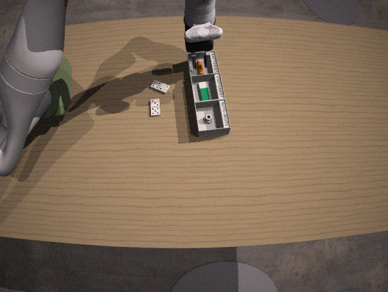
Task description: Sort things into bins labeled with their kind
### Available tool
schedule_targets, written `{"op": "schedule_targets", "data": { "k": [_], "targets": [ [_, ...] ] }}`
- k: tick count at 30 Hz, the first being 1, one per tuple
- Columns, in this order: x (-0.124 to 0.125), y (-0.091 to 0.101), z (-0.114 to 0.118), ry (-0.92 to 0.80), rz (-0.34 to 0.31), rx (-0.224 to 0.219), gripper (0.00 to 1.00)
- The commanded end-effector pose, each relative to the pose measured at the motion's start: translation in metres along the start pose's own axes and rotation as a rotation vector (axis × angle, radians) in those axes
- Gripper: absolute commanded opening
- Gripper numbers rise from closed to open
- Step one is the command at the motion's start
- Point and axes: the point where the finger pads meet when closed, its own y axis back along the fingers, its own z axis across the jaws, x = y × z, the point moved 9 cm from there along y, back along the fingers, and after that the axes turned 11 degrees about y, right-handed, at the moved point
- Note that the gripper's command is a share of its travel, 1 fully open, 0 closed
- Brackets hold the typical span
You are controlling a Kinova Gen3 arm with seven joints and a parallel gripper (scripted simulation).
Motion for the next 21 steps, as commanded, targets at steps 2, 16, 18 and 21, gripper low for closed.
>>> {"op": "schedule_targets", "data": {
  "k": [2,16,18,21],
  "targets": [
    [-0.001,0.007,-0.001,0.000,-0.004,0.007,0.60],
    [-0.001,0.037,-0.001,0.000,-0.004,0.007,0.60],
    [-0.001,0.037,-0.001,0.000,-0.004,0.007,0.60],
    [-0.001,0.037,-0.002,0.000,-0.004,0.007,0.60]
  ]
}}
